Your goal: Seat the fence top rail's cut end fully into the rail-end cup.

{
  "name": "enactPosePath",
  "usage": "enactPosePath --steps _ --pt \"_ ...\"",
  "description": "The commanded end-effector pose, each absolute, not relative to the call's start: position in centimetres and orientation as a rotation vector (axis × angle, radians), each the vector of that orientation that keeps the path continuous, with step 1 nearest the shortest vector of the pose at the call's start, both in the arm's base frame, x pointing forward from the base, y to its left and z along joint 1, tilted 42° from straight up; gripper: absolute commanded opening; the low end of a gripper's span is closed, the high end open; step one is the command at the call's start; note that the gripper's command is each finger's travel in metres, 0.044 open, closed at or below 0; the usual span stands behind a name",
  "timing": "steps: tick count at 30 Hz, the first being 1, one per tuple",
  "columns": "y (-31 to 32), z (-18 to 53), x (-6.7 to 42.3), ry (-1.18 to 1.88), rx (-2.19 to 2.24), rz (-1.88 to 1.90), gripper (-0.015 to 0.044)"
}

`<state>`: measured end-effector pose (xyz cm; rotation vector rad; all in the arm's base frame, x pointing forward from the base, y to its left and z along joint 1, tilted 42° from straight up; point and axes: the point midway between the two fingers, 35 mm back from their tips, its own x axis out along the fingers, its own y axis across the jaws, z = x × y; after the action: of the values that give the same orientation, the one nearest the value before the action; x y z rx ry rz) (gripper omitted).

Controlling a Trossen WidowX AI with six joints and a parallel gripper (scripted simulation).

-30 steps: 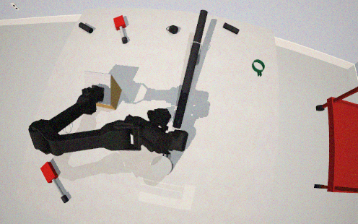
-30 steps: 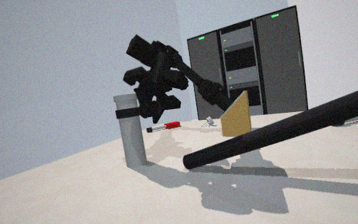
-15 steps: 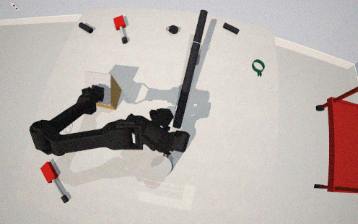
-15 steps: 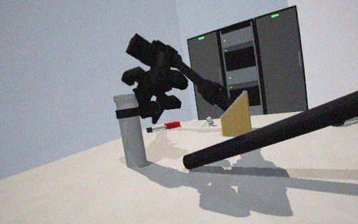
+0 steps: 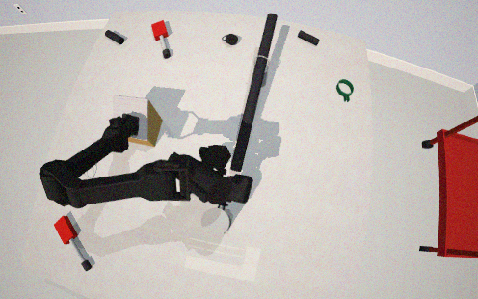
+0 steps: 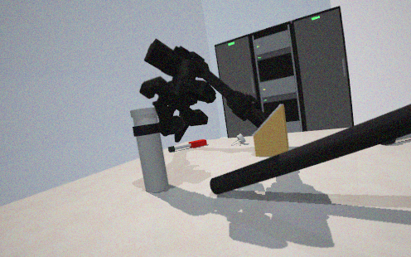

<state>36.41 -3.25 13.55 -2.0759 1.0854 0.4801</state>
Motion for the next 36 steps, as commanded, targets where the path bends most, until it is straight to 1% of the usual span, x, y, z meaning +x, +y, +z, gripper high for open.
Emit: enactPosePath --steps 1,11,21,28,36 --pt "-3.1 13.4 36.3 1.073 -2.092 0.509 0.0" --pt "-3.3 13.6 36.4 1.084 -2.078 0.484 0.0" --pt "-3.2 13.6 36.4 1.084 -2.078 0.484 0.0262" --pt "-1.1 13.6 36.3 1.082 -2.075 0.493 0.044" --pt "2.1 13.8 36.0 1.077 -2.08 0.498 0.044"
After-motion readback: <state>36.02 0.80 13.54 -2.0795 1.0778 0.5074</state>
